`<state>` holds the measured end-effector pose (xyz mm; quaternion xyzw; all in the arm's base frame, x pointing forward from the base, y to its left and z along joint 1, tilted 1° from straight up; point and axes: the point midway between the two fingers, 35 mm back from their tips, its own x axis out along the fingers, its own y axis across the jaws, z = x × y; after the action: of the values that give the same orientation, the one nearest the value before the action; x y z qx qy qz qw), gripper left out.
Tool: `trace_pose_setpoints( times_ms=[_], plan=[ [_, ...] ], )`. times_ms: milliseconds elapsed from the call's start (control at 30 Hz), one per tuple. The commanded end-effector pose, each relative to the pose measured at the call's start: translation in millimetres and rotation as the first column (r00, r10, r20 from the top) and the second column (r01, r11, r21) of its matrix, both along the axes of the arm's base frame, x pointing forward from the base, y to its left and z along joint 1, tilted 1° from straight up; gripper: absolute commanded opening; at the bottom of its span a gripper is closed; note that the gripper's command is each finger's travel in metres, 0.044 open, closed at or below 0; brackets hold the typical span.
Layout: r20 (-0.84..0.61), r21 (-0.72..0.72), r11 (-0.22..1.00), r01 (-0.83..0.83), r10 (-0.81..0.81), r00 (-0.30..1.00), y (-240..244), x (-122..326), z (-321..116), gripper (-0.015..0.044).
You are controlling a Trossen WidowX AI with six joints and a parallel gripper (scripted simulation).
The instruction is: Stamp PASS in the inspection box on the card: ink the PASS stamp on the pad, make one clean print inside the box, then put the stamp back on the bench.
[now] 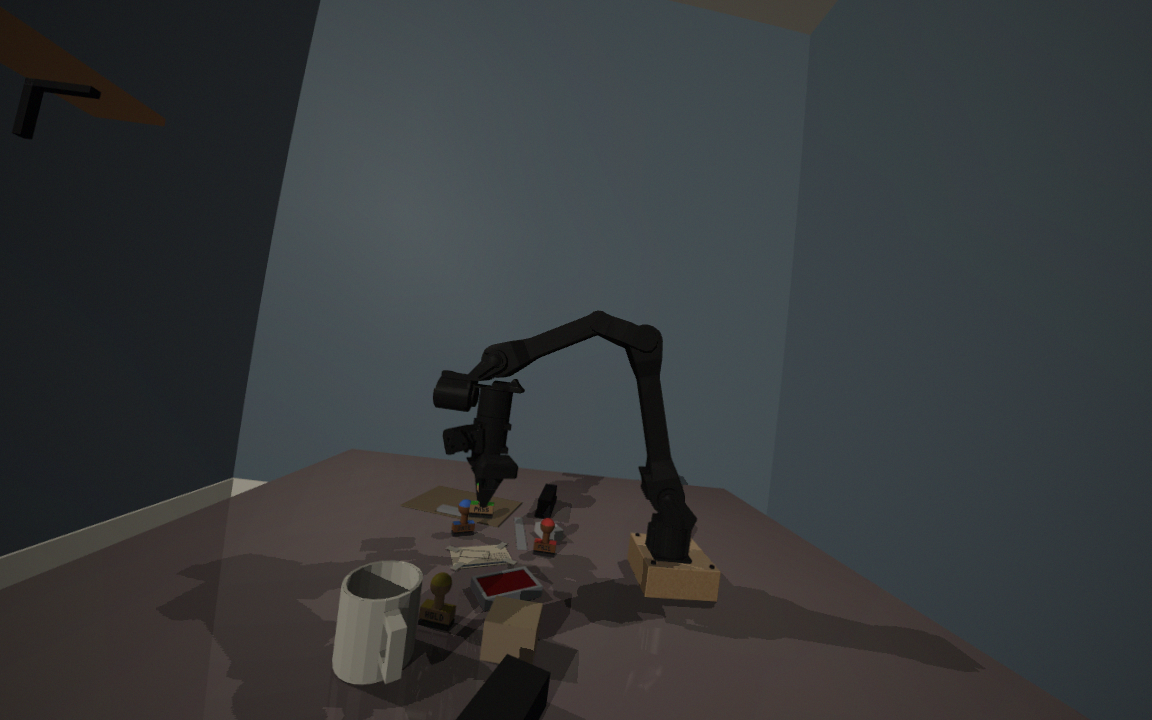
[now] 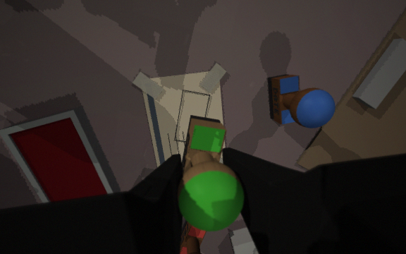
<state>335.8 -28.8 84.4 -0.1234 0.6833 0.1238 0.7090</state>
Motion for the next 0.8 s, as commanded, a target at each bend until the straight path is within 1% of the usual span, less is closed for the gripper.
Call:
trace_pose_setpoints(
  times_ms=[0,767],
  plan=[
    [0.002,0.005,1.0,-0.008,0.008,1.0,0,2,-2,0.0],
    [0.005,0.007,1.0,-0.007,0.007,1.0,0,3,-18,0.0]
  ],
)
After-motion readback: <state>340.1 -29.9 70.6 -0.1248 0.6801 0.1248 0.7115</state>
